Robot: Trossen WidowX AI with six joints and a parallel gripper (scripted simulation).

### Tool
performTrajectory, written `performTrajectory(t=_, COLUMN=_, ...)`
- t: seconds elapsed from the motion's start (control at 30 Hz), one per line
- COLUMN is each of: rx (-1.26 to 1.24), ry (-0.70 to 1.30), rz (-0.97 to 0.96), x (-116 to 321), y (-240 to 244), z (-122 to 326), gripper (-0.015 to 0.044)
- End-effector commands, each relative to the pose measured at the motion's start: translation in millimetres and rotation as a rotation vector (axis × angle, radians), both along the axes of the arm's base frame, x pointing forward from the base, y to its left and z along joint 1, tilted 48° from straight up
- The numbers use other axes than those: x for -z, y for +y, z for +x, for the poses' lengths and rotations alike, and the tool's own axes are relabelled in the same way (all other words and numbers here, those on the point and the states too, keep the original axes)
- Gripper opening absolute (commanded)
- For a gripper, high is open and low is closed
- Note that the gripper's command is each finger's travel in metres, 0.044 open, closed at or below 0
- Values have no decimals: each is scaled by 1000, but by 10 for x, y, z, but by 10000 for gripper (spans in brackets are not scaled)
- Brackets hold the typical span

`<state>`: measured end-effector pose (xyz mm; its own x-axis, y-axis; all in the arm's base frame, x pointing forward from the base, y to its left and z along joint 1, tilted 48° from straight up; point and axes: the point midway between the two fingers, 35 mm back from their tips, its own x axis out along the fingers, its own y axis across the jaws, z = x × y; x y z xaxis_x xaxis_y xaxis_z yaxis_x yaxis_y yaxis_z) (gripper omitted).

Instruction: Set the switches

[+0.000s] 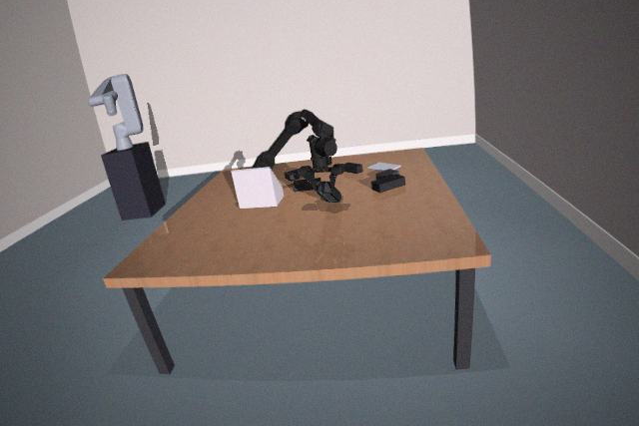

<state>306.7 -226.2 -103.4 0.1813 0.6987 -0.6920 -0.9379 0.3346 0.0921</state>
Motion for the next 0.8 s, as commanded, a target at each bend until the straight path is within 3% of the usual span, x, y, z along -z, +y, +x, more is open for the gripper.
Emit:
performTrajectory(t=0.0, rx=-16, ry=6, rz=18, x=63, y=88, z=16, gripper=338)
performTrajectory(t=0.77, rx=-16, ry=6, rz=18, x=241, y=125, z=9, gripper=338)
